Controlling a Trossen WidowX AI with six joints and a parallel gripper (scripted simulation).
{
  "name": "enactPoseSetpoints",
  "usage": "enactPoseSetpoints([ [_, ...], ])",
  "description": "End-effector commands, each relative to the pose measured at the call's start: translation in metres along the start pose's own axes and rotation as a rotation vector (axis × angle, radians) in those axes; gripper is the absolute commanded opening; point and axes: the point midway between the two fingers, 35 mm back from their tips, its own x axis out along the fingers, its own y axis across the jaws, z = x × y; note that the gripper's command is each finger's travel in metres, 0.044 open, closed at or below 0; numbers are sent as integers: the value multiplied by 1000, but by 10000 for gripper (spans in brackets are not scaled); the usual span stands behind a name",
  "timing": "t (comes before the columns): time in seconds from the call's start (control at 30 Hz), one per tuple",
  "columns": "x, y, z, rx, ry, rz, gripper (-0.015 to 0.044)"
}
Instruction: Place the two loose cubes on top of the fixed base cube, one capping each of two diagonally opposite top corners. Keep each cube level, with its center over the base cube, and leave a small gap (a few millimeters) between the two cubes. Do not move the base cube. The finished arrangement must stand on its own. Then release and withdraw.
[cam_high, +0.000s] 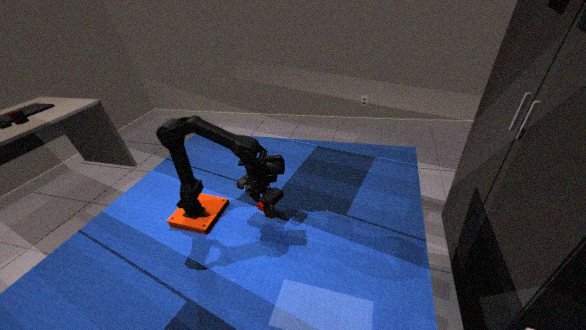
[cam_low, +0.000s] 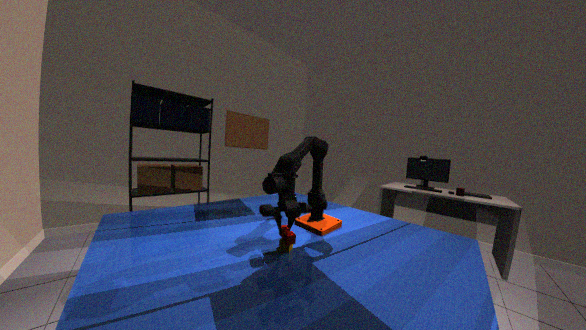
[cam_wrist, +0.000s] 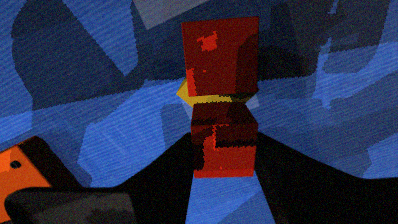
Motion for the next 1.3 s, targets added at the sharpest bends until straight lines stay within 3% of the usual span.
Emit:
enactPoseSetpoints([
  [0.0, 1, 0, 0, 0, 3, -1, 105],
  [0.57, 3, 0, 0, 3, 3, -1, 105],
  [0.7, 3, 0, 0, 3, 3, -1, 205],
  [1.27, -23, 0, 0, 0, 0, 0, 205],
])
